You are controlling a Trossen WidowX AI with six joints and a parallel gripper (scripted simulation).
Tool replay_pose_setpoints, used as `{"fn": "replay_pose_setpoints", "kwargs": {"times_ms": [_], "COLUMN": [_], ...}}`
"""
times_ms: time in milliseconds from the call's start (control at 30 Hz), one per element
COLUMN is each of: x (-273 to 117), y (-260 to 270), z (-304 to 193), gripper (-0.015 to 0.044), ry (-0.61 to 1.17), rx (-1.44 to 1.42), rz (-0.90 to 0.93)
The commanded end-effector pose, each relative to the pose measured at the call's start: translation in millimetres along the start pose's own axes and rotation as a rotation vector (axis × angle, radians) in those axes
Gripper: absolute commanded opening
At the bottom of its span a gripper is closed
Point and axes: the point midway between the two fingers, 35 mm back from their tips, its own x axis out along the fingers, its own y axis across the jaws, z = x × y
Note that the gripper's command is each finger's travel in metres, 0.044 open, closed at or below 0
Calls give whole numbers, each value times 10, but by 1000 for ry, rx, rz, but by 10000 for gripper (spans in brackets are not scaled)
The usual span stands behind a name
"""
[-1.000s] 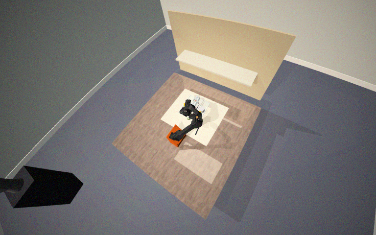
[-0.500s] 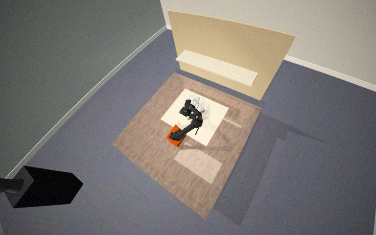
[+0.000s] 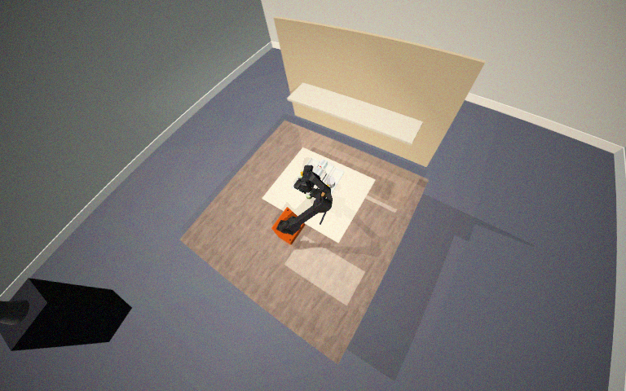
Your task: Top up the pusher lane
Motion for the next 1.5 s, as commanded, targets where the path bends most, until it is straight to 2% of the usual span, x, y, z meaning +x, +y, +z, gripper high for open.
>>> {"fn": "replay_pose_setpoints", "kwargs": {"times_ms": [0,1467], "x": [1,3], "y": [4,6], "z": [40,193], "gripper": [0,0], "ry": [-4,-4], "rx": [-1,0], "rz": [-3,-3]}}
